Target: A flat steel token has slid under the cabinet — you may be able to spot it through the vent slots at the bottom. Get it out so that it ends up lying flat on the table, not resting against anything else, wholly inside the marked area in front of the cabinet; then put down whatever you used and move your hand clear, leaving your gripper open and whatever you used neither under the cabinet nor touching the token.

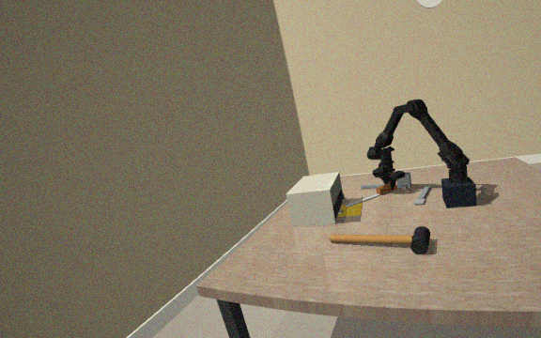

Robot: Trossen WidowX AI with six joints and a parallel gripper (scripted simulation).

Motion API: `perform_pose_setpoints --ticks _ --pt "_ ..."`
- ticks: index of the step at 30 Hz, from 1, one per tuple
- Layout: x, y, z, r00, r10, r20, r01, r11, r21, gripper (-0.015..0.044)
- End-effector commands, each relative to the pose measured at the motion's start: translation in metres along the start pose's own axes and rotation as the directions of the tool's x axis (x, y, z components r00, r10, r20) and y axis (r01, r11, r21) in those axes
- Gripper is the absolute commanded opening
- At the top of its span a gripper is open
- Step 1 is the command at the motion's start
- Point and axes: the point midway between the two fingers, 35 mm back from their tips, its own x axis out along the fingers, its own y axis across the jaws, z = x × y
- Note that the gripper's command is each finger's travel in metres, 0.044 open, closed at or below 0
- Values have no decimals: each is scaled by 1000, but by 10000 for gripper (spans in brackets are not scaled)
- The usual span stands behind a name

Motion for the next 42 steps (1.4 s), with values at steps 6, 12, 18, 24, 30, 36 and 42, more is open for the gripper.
perform_pose_setpoints --ticks 6,12,18,24,30,36,42 --pt "0 -1 0 1000 -6 1 6 1000 0 32" --pt "0 -1 3 1000 -5 1 5 1000 1 0" --pt "0 -1 13 1000 -2 1 2 1000 4 0" --pt "0 -1 23 1000 0 1 0 1000 6 0" --pt "0 0 34 1000 1 2 -1 1000 7 0" --pt "0 0 45 1000 2 2 -2 1000 7 0" --pt "0 0 57 1000 2 3 -2 1000 8 0"
